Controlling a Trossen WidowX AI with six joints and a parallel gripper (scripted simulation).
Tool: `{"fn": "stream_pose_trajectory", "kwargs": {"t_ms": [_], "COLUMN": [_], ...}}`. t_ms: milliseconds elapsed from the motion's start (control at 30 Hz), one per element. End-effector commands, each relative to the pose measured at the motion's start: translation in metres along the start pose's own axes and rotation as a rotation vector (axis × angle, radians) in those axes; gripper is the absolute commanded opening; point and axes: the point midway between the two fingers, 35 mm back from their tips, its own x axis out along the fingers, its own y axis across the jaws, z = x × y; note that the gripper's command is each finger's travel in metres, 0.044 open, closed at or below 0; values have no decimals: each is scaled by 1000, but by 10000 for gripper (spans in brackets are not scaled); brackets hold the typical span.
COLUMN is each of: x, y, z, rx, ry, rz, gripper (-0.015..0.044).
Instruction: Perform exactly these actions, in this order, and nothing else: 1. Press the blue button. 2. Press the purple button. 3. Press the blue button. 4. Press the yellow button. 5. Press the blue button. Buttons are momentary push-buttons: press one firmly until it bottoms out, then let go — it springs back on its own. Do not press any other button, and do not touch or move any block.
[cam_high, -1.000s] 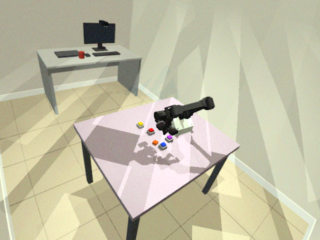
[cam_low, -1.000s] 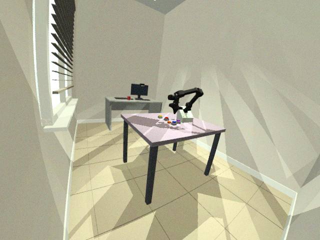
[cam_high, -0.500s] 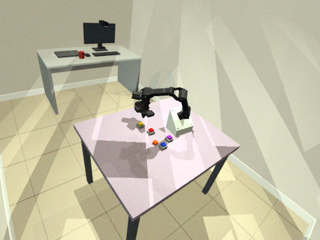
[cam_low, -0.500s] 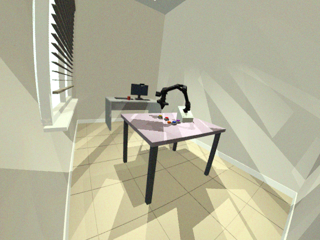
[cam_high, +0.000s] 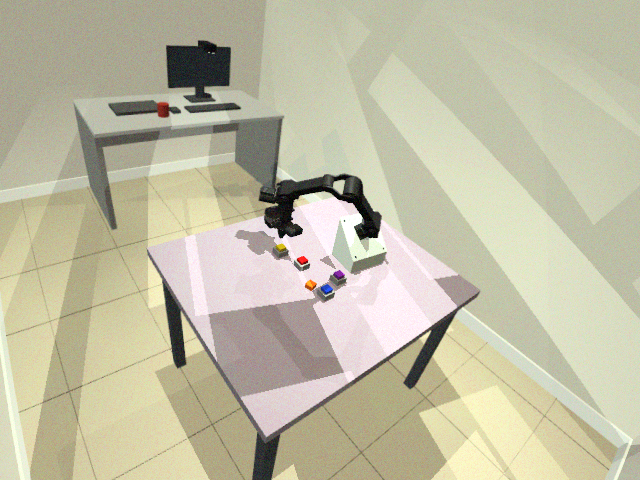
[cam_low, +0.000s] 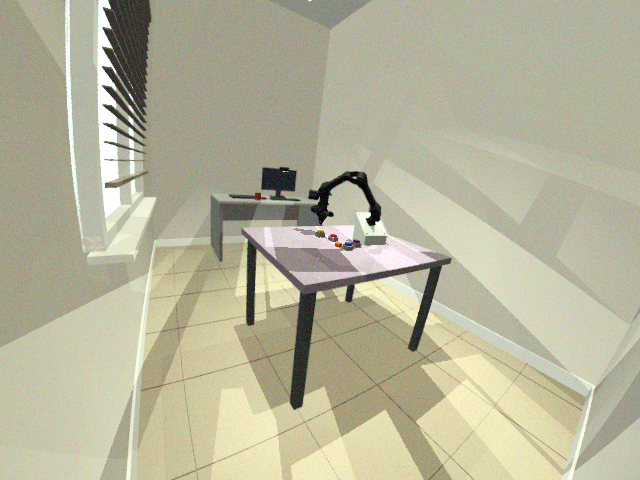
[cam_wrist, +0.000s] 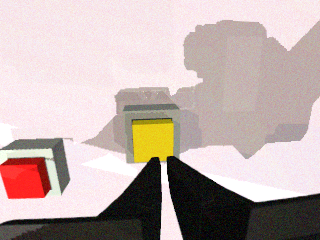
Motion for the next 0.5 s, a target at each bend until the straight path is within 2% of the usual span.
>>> {"fn": "stream_pose_trajectory", "kwargs": {"t_ms": [0, 467], "x": [18, 32], "y": [3, 3], "z": [-5, -5], "rx": [15, 15], "ry": [12, 11], "rz": [15, 16], "gripper": [20, 20]}}
